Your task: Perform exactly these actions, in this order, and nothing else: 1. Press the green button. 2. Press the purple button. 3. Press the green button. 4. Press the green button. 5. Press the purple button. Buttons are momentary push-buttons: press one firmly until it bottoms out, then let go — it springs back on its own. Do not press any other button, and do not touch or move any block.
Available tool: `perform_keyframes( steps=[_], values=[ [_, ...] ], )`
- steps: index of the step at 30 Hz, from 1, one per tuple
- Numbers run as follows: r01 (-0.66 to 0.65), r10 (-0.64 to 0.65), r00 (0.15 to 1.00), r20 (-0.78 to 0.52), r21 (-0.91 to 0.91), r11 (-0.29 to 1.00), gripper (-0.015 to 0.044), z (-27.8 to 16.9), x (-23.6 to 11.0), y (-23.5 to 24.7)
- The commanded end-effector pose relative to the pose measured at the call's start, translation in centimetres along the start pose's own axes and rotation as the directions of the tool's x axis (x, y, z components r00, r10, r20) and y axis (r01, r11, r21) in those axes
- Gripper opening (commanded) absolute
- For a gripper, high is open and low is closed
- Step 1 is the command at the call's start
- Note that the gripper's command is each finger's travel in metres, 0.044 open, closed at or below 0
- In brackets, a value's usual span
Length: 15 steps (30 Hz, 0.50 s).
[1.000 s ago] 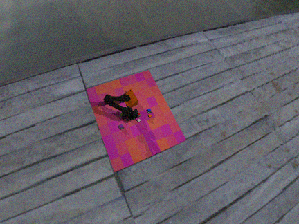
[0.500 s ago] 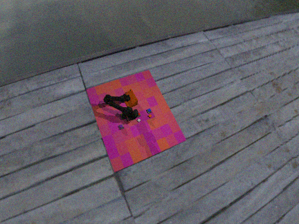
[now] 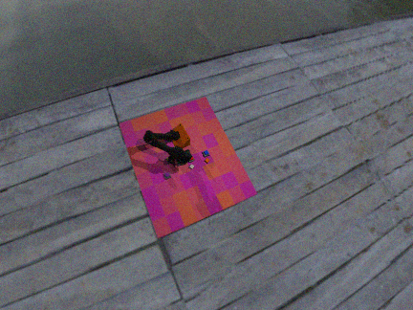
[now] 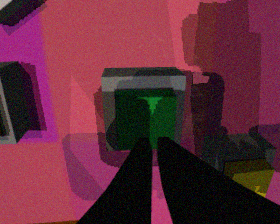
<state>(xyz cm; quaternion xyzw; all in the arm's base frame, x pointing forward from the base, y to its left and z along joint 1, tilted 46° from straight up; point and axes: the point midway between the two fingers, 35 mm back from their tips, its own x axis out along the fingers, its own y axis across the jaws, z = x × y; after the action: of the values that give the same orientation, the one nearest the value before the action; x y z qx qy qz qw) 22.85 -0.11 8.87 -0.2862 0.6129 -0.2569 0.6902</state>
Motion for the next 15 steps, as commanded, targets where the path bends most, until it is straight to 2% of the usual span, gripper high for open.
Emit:
perform_keyframes(
  steps=[1, 15],
  values=[
    [-0.004, 0.004, 1.000, -0.003, 0.005, 1.000, 0.0020, 0.0, 0.3, 0.1],
    [-0.003, 0.003, 1.000, -0.003, 0.005, 1.000, 0.0020, 0.0, 2.5, 0.0]
  ],
)
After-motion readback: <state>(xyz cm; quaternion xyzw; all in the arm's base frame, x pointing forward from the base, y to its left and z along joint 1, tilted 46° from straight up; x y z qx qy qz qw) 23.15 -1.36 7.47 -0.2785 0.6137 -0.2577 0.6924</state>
